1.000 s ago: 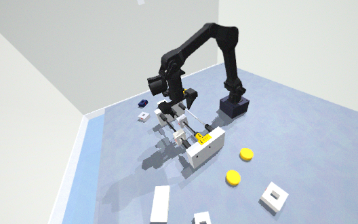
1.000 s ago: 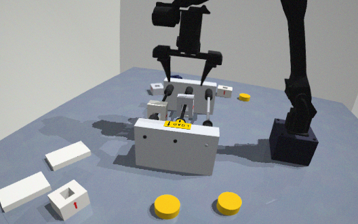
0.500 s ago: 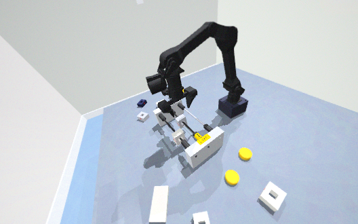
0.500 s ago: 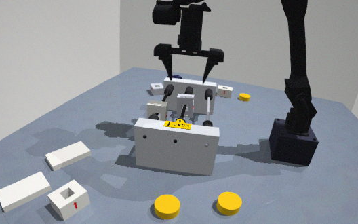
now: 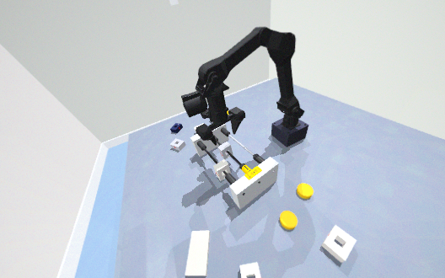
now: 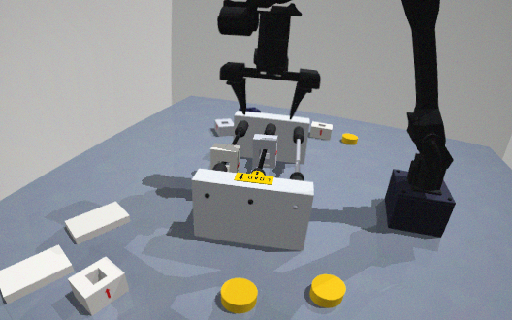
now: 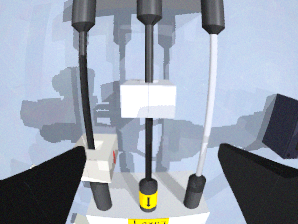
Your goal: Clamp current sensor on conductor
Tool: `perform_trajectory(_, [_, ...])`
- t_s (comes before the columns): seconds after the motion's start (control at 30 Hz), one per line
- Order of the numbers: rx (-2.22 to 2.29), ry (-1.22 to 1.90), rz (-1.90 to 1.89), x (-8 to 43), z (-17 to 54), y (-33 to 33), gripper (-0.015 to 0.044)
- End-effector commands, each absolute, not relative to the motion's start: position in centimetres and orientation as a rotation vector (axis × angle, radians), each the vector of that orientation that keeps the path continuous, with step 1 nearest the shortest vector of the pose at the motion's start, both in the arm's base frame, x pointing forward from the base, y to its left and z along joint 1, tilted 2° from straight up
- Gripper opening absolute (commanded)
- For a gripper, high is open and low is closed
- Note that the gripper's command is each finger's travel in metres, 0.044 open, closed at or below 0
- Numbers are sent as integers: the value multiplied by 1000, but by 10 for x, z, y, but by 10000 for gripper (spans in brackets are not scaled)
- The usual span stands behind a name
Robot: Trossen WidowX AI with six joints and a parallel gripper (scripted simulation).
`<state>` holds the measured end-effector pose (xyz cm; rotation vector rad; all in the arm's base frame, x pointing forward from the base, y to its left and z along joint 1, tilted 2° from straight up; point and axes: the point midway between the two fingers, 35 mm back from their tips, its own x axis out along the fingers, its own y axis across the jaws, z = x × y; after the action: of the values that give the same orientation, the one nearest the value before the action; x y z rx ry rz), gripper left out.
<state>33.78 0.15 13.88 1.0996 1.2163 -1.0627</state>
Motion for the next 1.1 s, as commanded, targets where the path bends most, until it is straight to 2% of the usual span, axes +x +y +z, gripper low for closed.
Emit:
perform_trajectory(0.0, [1105,1216,-1064,338,139,2,440])
perform_trajectory(0.37, [1105,1216,-1064,338,139,2,440])
perform_trajectory(0.5, [945,1171,-1071,324,127,22,440])
perform_trajectory(0.77, [518,915,-968,277,106,71,440])
perform_trajectory(1.07, [237,538,-676,229,106,105,440])
